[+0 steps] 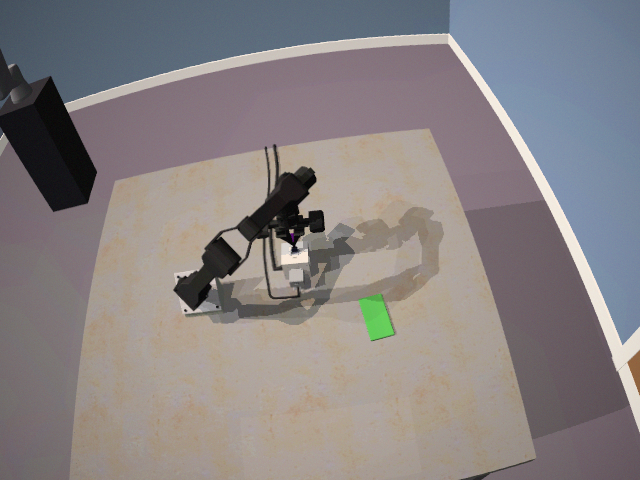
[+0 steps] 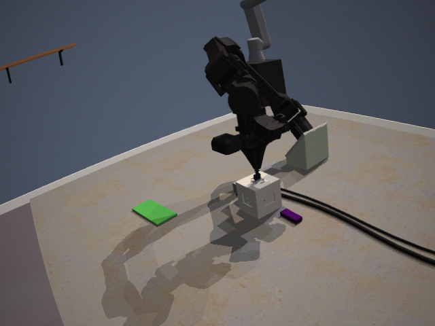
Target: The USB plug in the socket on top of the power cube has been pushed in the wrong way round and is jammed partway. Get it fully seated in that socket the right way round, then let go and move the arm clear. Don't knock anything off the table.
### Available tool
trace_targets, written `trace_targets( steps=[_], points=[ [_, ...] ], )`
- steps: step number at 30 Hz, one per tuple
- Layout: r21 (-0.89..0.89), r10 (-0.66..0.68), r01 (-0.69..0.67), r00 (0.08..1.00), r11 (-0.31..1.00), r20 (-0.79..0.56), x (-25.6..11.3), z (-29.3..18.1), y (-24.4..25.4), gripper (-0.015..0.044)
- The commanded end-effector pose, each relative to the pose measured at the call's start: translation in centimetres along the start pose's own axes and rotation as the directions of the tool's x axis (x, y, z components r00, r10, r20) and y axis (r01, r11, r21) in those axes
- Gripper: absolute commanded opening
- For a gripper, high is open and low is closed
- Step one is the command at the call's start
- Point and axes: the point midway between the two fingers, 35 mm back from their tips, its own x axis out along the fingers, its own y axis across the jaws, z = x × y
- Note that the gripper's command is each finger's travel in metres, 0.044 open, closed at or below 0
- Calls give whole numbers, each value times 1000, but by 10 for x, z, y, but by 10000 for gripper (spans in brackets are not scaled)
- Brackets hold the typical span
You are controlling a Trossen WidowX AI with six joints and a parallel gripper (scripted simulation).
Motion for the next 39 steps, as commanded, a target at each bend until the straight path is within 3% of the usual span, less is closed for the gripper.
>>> trace_targets(
  steps=[1,39],
  points=[
    [0,0,0,1000,1000,0,0,0,0,0],
    [0,0,0,1000,1000,1,-20,0,0,0]
  ],
)
